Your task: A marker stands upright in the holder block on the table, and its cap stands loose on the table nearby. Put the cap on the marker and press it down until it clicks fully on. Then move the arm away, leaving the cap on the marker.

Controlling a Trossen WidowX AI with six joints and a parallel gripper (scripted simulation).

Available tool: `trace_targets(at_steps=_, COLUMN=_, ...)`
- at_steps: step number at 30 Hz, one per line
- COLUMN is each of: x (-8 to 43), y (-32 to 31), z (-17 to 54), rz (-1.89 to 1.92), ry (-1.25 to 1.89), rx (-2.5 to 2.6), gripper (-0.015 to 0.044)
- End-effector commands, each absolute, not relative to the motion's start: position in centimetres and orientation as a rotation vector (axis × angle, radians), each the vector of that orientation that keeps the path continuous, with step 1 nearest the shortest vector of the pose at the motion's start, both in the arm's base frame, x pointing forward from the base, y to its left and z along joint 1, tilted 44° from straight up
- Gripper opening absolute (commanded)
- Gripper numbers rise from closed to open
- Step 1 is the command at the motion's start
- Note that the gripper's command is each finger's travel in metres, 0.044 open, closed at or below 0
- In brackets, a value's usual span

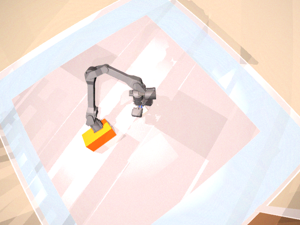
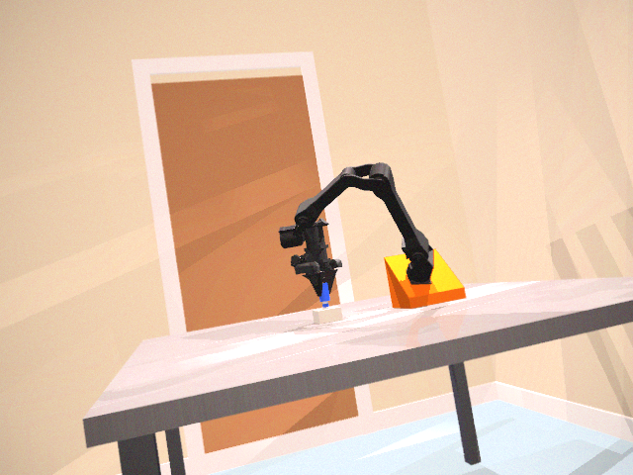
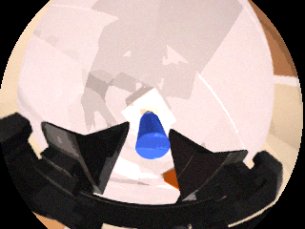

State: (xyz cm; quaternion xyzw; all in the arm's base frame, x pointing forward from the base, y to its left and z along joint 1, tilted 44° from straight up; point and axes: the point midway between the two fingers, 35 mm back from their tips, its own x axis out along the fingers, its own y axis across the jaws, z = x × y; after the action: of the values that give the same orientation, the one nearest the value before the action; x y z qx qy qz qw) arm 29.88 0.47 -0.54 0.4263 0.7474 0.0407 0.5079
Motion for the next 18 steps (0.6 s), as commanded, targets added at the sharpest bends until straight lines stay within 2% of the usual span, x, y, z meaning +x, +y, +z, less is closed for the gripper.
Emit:
trace_targets(at_steps=1, x=29.9, y=0.5, z=-0.5, rz=0.098, ry=1.802, rx=1.027, gripper=0.0368)
trace_targets(at_steps=4, x=29.9, y=0.5, z=-0.5, rz=0.098, ry=1.802, rx=1.027, gripper=0.0440)
trace_targets(at_steps=8, x=30.1, y=-0.2, z=0.1, rz=0.097, ry=1.801, rx=1.026, gripper=0.0440)
trace_targets(at_steps=13, x=30.8, y=-4.5, z=4.7, rz=0.095, ry=1.802, rx=1.025, gripper=0.0440)
trace_targets(at_steps=18, x=30.8, y=-4.7, z=4.9, rz=0.095, ry=1.802, rx=1.025, gripper=0.0440)
